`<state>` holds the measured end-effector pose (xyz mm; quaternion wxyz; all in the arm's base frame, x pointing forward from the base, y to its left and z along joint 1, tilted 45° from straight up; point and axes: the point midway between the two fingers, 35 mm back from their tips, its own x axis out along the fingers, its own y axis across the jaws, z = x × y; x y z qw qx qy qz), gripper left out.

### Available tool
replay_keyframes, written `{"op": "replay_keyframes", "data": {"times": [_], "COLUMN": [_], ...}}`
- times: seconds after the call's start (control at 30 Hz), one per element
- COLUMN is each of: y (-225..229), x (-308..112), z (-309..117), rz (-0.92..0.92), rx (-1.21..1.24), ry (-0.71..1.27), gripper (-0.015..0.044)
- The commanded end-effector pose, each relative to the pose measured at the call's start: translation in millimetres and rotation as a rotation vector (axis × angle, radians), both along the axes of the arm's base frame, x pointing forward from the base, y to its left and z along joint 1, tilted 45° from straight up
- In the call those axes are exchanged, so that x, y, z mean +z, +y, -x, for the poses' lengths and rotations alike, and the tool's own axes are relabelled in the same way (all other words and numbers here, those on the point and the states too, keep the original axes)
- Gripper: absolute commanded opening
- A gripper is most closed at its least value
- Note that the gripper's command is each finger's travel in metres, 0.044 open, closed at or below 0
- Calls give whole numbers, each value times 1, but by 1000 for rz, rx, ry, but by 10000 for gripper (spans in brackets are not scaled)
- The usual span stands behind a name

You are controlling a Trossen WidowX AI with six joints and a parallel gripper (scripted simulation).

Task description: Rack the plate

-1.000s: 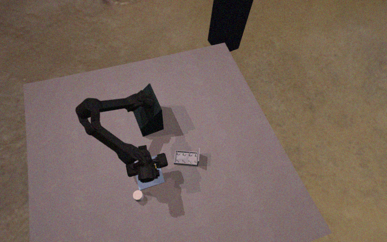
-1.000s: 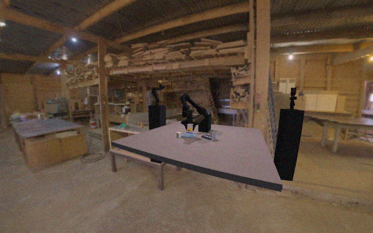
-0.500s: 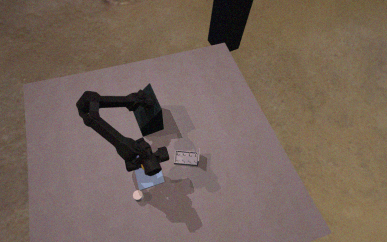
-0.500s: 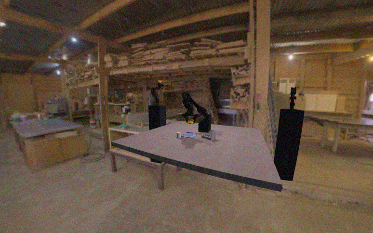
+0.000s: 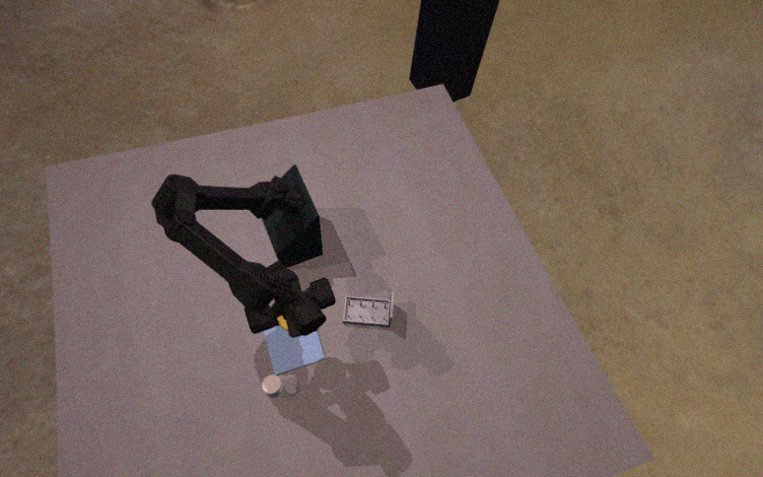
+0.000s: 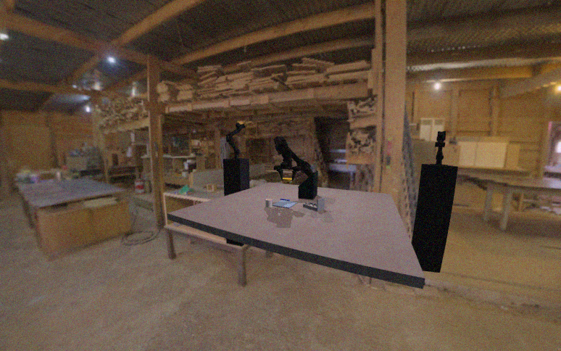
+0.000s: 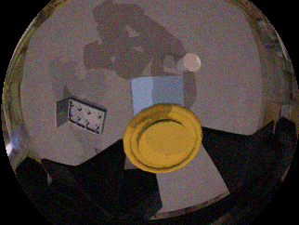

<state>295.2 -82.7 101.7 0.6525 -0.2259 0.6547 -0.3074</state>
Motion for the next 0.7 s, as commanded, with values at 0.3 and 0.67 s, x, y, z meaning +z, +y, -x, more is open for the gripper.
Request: {"op": "replay_keyframes", "data": {"times": [0.3,0.67], "y": [15,27], "x": [-12,-24], "z": [2,6], "rz": [-23,-42], "rx": [317,592], "ry": [305,569], "gripper": [0,0]}}
